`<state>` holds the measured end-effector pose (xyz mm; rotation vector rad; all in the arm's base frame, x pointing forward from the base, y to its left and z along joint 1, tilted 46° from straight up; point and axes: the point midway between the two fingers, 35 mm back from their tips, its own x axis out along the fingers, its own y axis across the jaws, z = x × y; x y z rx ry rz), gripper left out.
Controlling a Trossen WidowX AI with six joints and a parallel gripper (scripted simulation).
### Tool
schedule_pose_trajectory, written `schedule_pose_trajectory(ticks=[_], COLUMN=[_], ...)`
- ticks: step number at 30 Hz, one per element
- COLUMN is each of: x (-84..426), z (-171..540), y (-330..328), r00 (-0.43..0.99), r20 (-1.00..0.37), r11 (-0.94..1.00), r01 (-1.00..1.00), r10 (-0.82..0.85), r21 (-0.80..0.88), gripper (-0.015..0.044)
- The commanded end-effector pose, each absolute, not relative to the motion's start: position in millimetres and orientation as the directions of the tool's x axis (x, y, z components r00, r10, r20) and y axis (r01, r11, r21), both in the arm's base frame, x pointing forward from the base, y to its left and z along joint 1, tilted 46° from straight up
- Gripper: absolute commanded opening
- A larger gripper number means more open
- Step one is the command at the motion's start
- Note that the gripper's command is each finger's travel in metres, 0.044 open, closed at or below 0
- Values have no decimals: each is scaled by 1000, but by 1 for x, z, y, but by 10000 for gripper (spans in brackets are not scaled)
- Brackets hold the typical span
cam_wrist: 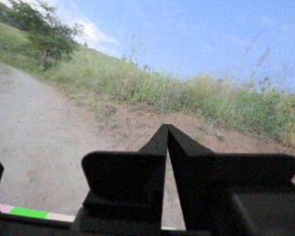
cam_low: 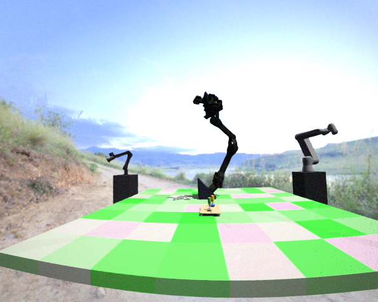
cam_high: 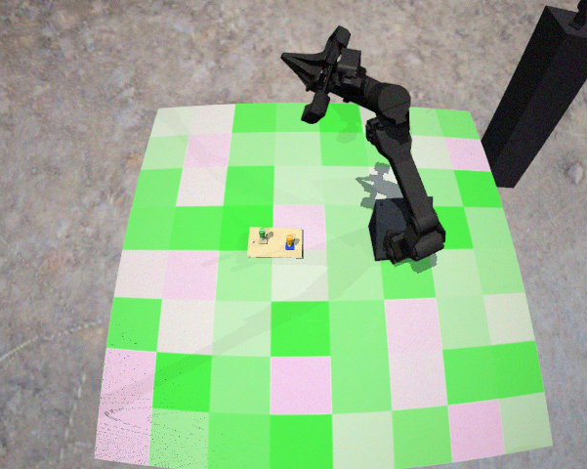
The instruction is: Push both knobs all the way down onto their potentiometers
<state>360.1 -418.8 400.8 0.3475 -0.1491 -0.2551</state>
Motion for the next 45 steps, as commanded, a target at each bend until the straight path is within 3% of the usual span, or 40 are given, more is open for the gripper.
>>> schedule_pose_trajectory(ticks=[1,13,23,34,45], x=[381,426,441,428,390], z=[364,261,184,115,70], y=[-409,-356,-290,-207,-126], r00=[969,946,842,624,321], r20=[-6,-310,-532,-712,-784], r11=[889,846,829,807,773], r01=[228,238,231,212,194], r10=[-245,-92,93,321,532], r21=[396,477,510,550,604], gripper=[0,0,0,0,0])
